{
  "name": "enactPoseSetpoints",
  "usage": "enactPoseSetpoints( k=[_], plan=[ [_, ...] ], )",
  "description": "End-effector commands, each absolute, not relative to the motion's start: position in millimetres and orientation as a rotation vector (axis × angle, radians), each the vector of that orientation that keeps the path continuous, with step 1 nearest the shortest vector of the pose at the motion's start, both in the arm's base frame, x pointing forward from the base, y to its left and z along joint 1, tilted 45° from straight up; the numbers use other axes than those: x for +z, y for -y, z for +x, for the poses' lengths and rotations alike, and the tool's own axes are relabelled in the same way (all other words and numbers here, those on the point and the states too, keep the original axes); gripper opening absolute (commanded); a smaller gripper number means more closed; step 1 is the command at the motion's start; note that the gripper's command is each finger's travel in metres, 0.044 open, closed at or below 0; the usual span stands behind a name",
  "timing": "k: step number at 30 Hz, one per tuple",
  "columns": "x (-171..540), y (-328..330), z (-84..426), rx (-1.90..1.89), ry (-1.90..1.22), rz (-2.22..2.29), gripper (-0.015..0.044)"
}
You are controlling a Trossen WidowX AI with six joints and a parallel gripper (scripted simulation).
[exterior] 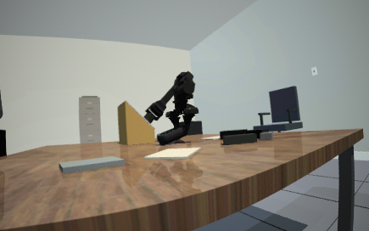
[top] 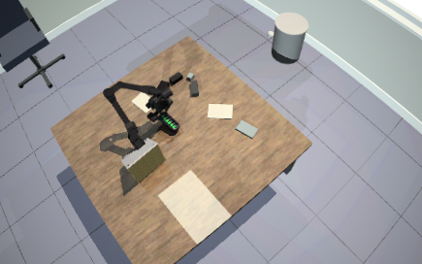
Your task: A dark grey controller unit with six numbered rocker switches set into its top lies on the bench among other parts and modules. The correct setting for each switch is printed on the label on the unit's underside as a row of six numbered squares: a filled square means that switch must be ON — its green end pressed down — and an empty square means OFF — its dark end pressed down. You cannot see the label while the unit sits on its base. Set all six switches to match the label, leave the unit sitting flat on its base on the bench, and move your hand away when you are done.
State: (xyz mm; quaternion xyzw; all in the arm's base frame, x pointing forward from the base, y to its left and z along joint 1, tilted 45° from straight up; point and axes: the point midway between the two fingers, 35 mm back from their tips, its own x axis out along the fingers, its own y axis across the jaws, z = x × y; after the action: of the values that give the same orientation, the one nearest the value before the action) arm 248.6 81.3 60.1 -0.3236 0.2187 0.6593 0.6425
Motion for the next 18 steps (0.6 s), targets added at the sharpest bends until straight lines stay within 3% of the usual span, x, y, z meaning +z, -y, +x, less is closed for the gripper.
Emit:
enactPoseSetpoints(
  k=[1,18],
  plan=[
    [56,-82,246,1.497,-0.519,-0.729,0.0338],
    [51,-94,245,1.497,-0.519,-0.728,0.0338]
  ],
)
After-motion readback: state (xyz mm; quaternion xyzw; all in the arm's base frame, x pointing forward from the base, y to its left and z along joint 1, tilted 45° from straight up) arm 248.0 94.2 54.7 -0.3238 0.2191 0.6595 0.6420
